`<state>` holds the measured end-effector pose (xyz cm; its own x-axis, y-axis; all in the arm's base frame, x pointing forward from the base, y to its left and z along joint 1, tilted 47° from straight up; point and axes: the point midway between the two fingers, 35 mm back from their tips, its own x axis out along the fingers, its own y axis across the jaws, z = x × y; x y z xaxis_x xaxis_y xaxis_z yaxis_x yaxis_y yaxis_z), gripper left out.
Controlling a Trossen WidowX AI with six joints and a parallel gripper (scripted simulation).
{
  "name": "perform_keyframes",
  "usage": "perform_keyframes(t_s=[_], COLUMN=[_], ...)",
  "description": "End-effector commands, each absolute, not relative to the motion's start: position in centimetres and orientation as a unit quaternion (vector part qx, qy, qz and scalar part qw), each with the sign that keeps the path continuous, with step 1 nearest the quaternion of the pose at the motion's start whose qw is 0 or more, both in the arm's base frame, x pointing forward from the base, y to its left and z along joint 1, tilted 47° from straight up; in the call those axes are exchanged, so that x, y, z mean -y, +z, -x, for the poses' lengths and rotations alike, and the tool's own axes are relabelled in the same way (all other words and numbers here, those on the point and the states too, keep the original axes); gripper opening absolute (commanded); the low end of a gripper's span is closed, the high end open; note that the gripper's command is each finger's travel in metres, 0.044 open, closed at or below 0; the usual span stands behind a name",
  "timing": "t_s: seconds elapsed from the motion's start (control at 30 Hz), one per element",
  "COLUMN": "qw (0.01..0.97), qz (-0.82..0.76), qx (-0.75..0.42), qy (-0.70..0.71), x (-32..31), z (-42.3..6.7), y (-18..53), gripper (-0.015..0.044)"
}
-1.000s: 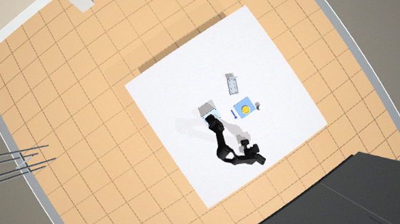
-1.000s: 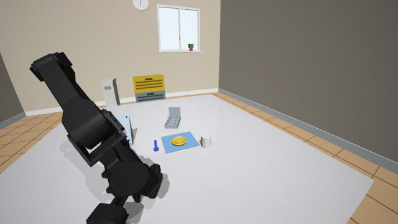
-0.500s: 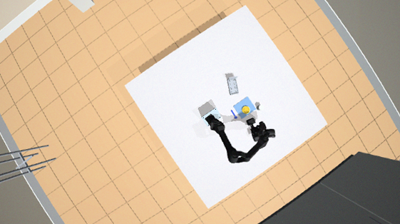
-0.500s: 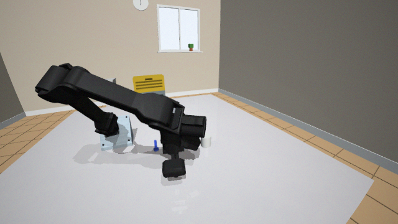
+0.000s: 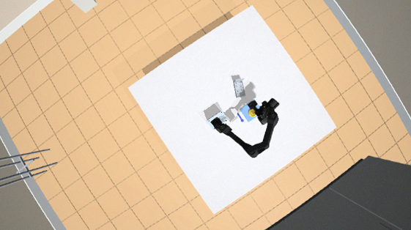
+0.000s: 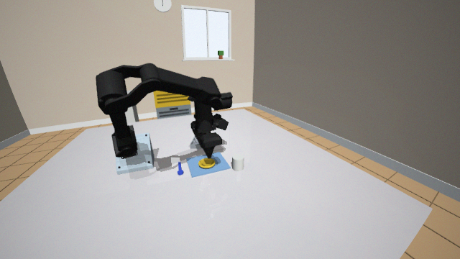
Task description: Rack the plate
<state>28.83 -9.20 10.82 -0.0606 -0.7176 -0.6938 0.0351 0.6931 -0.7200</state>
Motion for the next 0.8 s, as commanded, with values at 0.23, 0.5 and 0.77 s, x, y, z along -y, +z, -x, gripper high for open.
perform_keyframes(t_s=[0.23,0.5,0.77], qw=[0.634,0.634,0.634], qz=[0.259,0.258,0.259], qx=[-0.662,-0.662,-0.662], qy=[-0.305,-0.305,-0.305], x=[9.9,10.8,11.7], z=[-28.9,-28.9,-28.8], y=[10.0,9.1,8.3], gripper=[0.0400,0.0400,0.0400])
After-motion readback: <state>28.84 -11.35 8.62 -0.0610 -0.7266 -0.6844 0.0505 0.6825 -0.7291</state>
